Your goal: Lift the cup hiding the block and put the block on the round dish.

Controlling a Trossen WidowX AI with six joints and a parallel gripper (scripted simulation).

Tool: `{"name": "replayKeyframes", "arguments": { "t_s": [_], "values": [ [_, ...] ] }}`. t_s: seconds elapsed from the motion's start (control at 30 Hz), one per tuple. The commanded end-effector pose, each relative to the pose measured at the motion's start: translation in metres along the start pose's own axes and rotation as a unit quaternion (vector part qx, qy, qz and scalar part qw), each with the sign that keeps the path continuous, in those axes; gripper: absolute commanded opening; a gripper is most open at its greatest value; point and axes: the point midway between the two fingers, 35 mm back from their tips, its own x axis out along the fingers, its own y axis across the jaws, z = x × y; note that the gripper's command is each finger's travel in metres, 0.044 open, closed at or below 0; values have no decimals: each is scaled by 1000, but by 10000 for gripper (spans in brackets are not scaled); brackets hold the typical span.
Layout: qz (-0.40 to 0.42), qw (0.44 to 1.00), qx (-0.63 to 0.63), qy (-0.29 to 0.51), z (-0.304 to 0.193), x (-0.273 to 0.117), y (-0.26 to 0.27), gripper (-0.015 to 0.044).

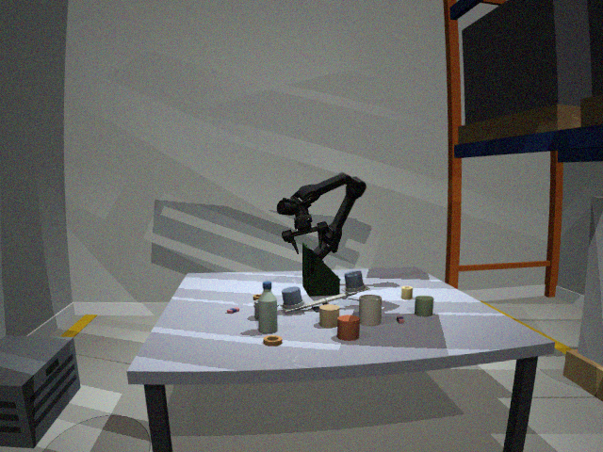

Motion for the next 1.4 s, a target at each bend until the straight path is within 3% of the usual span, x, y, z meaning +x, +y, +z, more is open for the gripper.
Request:
{"name": "replayKeyframes", "arguments": {
  "t_s": [0.0, 0.5, 1.03, 1.37],
  "values": [
    [-14, 997, 71, 33, 12, 11, -10, 440],
    [-91, 946, 293, 108, 47, 56, -37, 440],
    [-213, 830, 498, 132, 71, 121, -66, 440],
    [-226, 817, 515, 130, 72, 128, -68, 440]
  ]
}}
